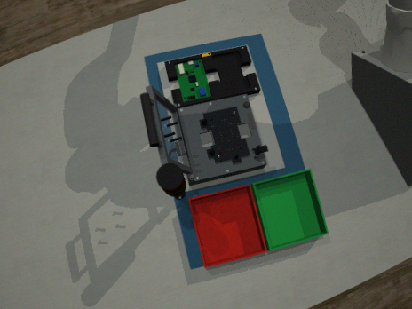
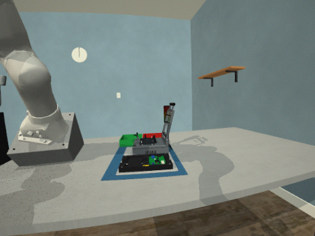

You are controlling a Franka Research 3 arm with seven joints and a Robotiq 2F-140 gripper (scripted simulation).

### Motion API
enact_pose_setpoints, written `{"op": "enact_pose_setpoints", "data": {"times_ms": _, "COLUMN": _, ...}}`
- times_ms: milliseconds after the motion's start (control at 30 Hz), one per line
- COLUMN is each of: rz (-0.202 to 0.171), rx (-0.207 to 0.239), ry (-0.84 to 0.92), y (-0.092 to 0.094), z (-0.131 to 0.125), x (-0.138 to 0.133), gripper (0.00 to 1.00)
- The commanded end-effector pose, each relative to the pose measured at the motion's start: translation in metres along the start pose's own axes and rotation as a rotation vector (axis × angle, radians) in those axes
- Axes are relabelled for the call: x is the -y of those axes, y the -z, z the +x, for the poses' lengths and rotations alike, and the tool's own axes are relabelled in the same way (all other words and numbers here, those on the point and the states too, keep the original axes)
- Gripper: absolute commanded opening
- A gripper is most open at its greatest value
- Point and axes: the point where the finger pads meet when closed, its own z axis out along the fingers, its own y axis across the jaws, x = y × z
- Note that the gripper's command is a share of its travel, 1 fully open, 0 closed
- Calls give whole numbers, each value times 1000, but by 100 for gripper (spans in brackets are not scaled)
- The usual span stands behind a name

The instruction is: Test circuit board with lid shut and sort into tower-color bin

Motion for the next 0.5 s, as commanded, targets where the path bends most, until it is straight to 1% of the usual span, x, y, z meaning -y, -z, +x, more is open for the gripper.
{"op": "enact_pose_setpoints", "data": {"times_ms": 0, "rz": -53, "rx": -90, "ry": 19, "y": 33, "z": 28, "x": -5, "gripper": 100}}
{"op": "enact_pose_setpoints", "data": {"times_ms": 67, "rz": -53, "rx": -90, "ry": 19, "y": 33, "z": 28, "x": -5, "gripper": 100}}
{"op": "enact_pose_setpoints", "data": {"times_ms": 100, "rz": -85, "rx": -139, "ry": 37, "y": 57, "z": 42, "x": -5, "gripper": 100}}
{"op": "enact_pose_setpoints", "data": {"times_ms": 167, "rz": -105, "rx": -170, "ry": 49, "y": 72, "z": 51, "x": -4, "gripper": 100}}
{"op": "enact_pose_setpoints", "data": {"times_ms": 467, "rz": -207, "rx": -322, "ry": 110, "y": 153, "z": 90, "x": 6, "gripper": 100}}
